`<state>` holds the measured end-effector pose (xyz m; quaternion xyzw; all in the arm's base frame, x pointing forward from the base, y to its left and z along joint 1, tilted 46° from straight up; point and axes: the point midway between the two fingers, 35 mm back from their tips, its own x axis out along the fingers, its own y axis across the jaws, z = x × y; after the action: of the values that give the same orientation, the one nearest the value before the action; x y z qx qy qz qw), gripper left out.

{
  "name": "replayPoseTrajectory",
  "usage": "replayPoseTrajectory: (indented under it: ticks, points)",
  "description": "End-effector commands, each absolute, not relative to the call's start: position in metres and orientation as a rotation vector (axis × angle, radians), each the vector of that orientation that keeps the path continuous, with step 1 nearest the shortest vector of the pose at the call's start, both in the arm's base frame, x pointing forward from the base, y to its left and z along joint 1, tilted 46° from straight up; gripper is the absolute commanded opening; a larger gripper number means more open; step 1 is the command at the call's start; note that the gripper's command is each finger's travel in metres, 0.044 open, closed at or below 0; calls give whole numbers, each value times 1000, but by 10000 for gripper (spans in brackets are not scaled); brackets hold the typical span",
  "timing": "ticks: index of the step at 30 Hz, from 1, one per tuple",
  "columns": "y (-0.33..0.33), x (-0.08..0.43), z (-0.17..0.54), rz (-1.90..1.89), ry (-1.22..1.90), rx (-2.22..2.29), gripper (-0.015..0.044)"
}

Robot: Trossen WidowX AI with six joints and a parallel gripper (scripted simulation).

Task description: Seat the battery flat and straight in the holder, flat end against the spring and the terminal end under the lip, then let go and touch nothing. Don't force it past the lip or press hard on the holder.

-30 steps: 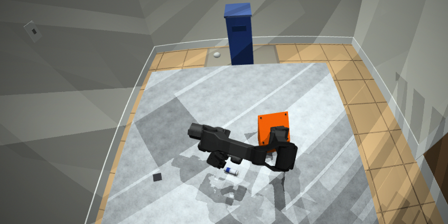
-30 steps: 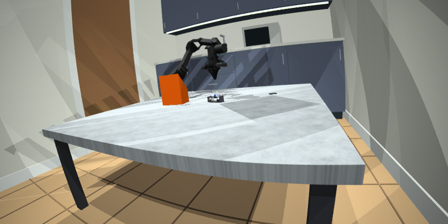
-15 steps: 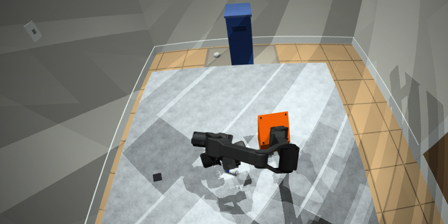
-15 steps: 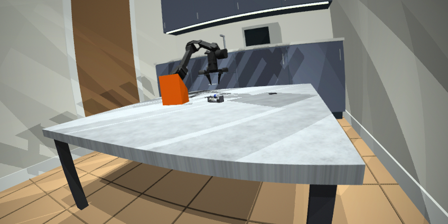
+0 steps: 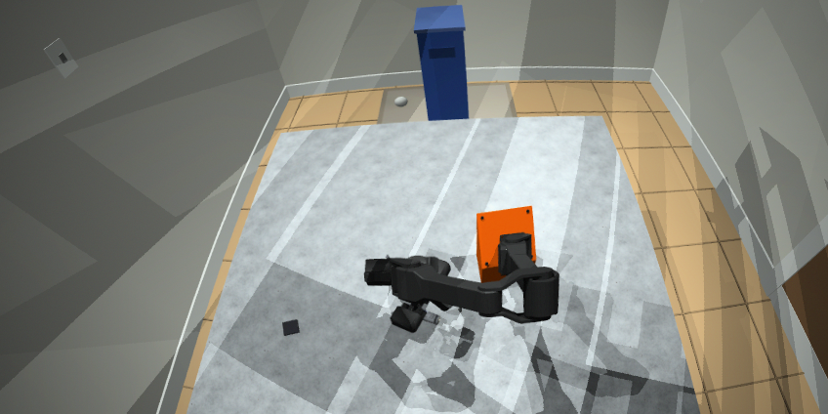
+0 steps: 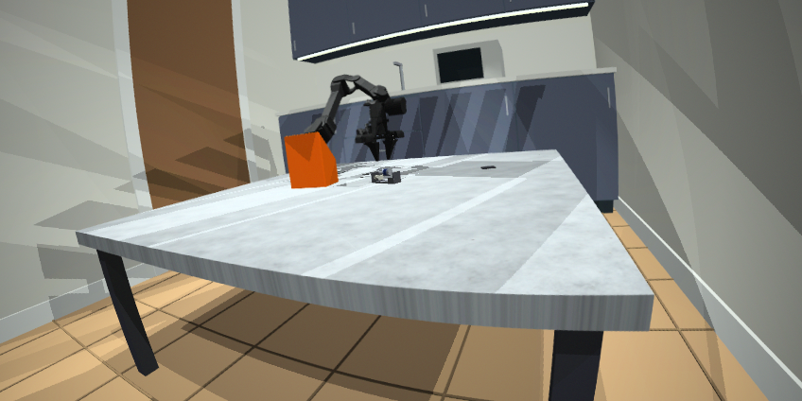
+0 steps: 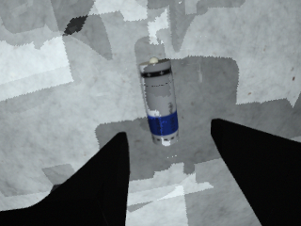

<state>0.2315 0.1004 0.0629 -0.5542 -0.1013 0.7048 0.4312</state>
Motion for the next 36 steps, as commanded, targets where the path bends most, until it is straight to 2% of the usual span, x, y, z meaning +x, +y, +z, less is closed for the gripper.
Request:
replayPoseTrajectory:
  ticks: [1,36]
  points:
    - [103,230,63,1757,-305,-1420,240]
    - [137,230,30,1757,-306,-1419,240]
